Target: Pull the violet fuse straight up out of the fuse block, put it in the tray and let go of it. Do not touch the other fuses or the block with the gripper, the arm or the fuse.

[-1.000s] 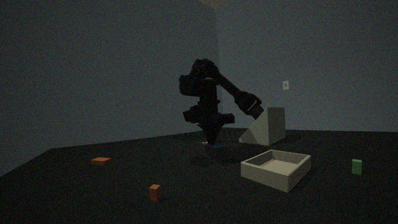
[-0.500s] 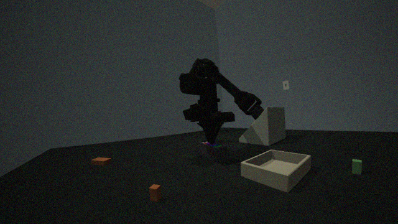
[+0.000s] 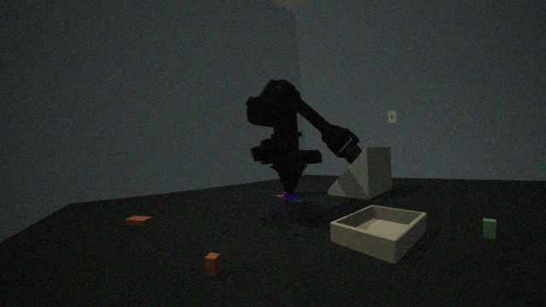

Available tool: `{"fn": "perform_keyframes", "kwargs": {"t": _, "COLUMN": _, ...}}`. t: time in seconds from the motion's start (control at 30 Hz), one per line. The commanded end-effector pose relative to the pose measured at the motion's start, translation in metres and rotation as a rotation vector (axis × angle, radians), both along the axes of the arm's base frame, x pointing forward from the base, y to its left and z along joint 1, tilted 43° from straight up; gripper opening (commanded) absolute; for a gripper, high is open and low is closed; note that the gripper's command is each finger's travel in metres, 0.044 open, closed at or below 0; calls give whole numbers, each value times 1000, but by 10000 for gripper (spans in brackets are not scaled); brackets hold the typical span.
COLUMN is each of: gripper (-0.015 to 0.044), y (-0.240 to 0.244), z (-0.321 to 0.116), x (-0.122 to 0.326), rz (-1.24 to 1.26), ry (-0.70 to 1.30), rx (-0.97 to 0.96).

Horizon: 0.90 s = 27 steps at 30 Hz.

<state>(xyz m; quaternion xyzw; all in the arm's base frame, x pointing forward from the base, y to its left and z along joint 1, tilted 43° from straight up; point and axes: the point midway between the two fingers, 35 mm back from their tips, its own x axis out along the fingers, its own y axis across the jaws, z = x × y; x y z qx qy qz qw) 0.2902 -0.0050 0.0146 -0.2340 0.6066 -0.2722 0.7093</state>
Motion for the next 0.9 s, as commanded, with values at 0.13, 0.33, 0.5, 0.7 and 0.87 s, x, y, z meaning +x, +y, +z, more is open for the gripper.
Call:
{"fn": "perform_keyframes", "kwargs": {"t": 0.13, "gripper": 0, "y": 3, "z": 3, "x": 0, "rz": -3, "ry": -1, "rx": 4}}
{"fn": "perform_keyframes", "kwargs": {"t": 0.33, "gripper": 0, "y": 5, "z": 5, "x": 0, "rz": -2, "ry": -1, "rx": 3}}
{"fn": "perform_keyframes", "kwargs": {"t": 0.5, "gripper": 0, "y": 7, "z": 7, "x": -1, "rz": -2, "ry": -1, "rx": 3}}
{"fn": "perform_keyframes", "kwargs": {"t": 0.7, "gripper": 0, "y": 9, "z": 9, "x": -1, "rz": -2, "ry": -1, "rx": 3}}
{"fn": "perform_keyframes", "kwargs": {"t": 0.87, "gripper": 0, "y": 11, "z": 11, "x": -2, "rz": -2, "ry": -1, "rx": 2}}
